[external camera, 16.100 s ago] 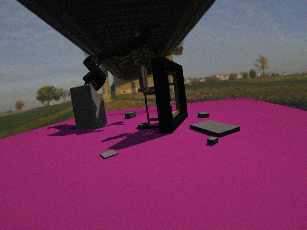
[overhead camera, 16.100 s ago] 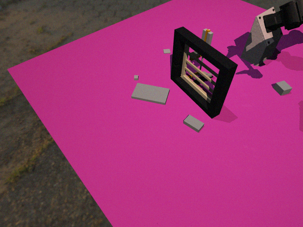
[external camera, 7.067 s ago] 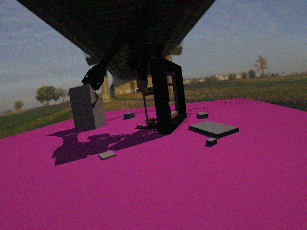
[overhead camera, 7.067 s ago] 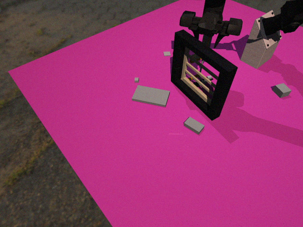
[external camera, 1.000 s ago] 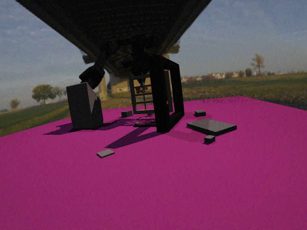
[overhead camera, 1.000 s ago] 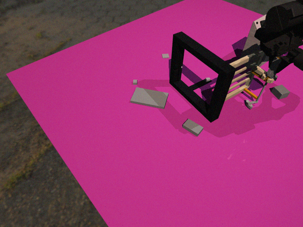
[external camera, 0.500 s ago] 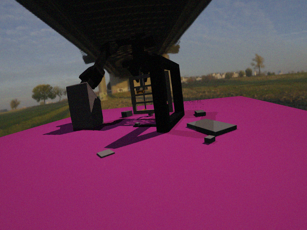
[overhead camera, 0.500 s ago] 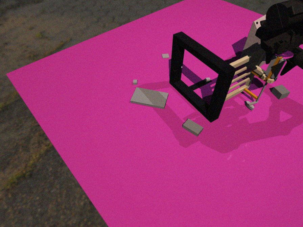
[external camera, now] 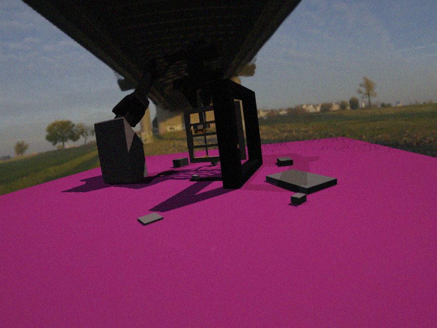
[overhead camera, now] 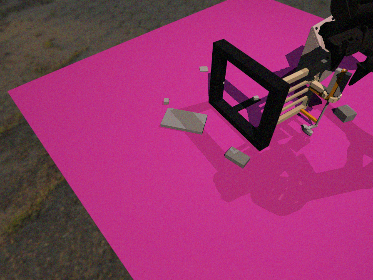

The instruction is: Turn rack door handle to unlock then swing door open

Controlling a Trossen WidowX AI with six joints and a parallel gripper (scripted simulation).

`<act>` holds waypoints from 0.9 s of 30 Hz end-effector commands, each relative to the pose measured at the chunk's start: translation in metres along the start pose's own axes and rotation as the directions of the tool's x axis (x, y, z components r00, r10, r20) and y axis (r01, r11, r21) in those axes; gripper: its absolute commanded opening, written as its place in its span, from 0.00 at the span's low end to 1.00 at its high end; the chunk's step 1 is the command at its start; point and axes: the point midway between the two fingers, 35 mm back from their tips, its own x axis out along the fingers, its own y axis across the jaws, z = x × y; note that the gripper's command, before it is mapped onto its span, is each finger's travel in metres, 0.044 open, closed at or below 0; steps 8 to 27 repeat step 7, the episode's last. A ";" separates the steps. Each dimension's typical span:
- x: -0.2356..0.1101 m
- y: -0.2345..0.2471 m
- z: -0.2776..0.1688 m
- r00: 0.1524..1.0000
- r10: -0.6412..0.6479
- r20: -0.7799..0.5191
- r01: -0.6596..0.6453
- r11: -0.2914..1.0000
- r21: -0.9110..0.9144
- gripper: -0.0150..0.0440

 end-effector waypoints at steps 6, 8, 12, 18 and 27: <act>-0.015 0.000 0.001 1.000 -0.002 0.012 0.002 1.000 0.015 0.73; -0.016 0.000 0.001 1.000 -0.002 0.013 0.002 1.000 0.017 0.73; -0.016 0.000 0.001 1.000 -0.002 0.013 0.002 1.000 0.017 0.73; -0.016 0.000 0.001 1.000 -0.002 0.013 0.002 1.000 0.017 0.73; -0.016 0.000 0.001 1.000 -0.002 0.013 0.002 1.000 0.017 0.73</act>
